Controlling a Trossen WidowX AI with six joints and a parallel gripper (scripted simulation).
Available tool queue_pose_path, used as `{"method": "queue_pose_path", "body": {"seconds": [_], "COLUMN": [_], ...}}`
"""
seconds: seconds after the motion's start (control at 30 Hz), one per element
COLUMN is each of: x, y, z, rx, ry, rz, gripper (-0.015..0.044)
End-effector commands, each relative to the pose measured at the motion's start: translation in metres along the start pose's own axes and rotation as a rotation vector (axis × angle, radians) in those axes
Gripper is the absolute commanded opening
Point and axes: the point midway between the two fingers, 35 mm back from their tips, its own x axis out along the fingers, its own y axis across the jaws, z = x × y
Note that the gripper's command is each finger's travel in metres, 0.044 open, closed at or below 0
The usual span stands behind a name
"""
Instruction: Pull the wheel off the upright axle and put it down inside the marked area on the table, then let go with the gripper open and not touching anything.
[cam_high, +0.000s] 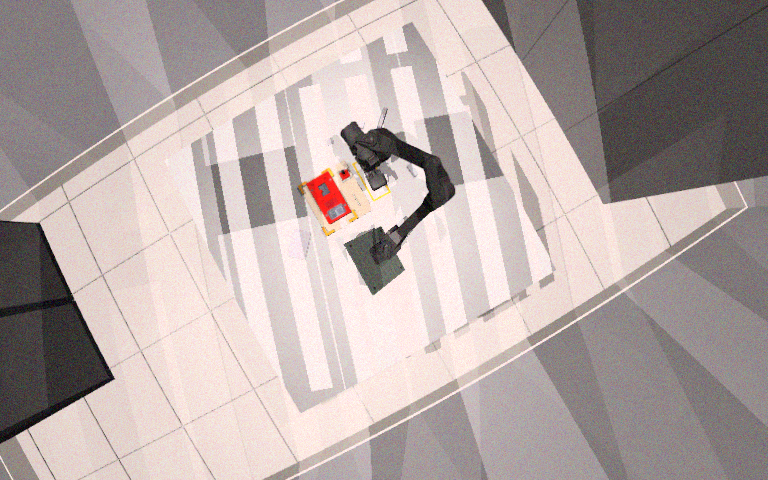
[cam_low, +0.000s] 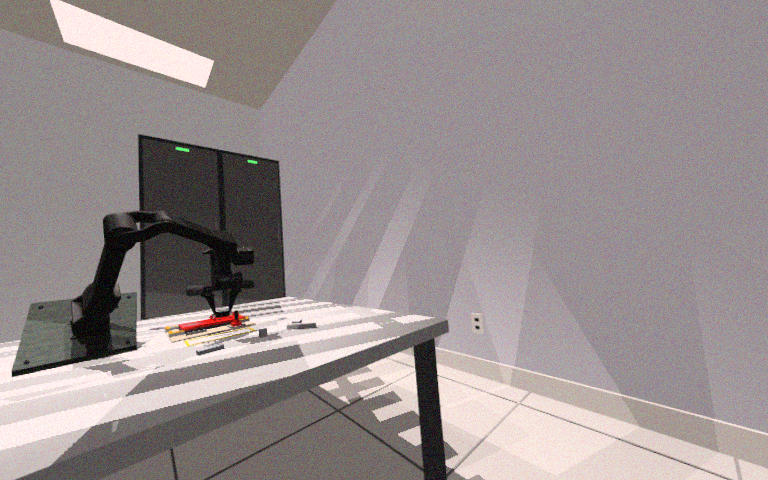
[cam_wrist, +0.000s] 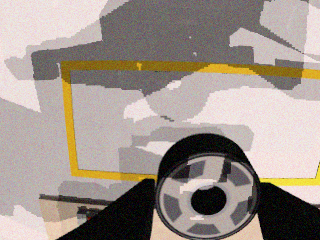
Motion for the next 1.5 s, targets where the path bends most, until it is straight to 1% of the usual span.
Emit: {"method": "queue_pose_path", "body": {"seconds": [0.0, 0.27, 0.43, 0.47, 0.8, 0.83, 1.03, 1.13, 1.17, 1.2, 1.3, 1.4, 1.47], "x": [0.022, 0.063, 0.067, 0.062, 0.06, 0.056, 0.005, 0.002, 0.008, 0.003, -0.02, -0.039, -0.042], "y": [-0.001, -0.005, -0.005, -0.004, -0.004, -0.004, -0.003, -0.003, -0.003, -0.008, -0.04, -0.075, -0.083], "z": [0.001, 0.003, 0.003, 0.003, 0.002, 0.002, 0.001, 0.001, -0.002, -0.006, -0.024, -0.035, -0.037], "rx": [-0.004, -0.004, -0.004, -0.001, -0.001, -0.001, -0.004, -0.004, -0.01, -0.01, -0.011, -0.009, -0.008], "ry": [-0.004, -0.01, -0.011, -0.006, -0.006, -0.006, -0.008, -0.008, -0.005, -0.002, 0.007, -0.001, -0.006], "rz": [-0.009, -0.009, -0.009, -0.009, -0.009, -0.009, -0.009, -0.009, 0.003, 0.002, -0.004, -0.011, -0.013], "gripper": [0.0, 0.0, 0.0, 0.0026, 0.0289, 0.03, 0.03, 0.03, 0.0326, 0.0352, 0.0431, 0.044, 0.044]}}
